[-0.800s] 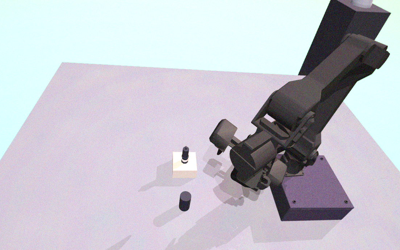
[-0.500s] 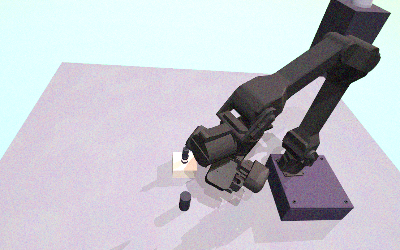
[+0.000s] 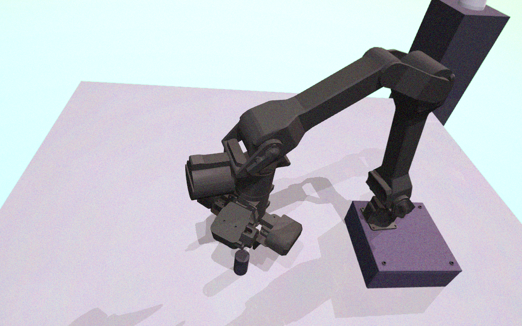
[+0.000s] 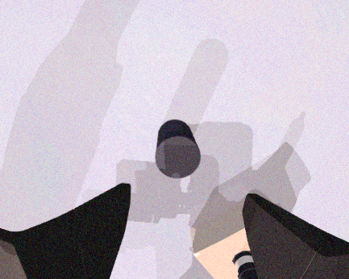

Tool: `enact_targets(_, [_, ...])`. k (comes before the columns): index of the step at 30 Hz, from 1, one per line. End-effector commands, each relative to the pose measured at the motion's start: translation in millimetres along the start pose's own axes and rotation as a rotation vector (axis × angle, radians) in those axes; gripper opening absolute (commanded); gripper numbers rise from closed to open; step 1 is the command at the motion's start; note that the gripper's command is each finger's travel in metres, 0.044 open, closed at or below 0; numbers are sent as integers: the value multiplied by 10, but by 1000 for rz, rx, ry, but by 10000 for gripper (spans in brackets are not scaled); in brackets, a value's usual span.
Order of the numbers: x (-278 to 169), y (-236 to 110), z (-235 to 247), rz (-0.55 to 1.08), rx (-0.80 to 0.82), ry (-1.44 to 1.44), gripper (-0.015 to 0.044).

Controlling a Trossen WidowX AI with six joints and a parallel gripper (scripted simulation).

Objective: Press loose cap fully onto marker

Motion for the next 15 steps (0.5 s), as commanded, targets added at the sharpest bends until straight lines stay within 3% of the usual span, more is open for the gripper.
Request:
enact_targets(1, [-31,248,-4,13,26,-3,252])
enact_targets(15, [-19,437,3,13,26,-3,252])
Point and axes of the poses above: the point midway between the two fingers, 35 mm back from their tips, its own y axis out along the fingers, its own z axis across the jaws, x = y × z, the point moved 5 cm from there along -y, back along the fingers, and after that the axes turned 14 degrees about -y, right-handed, at the moved point
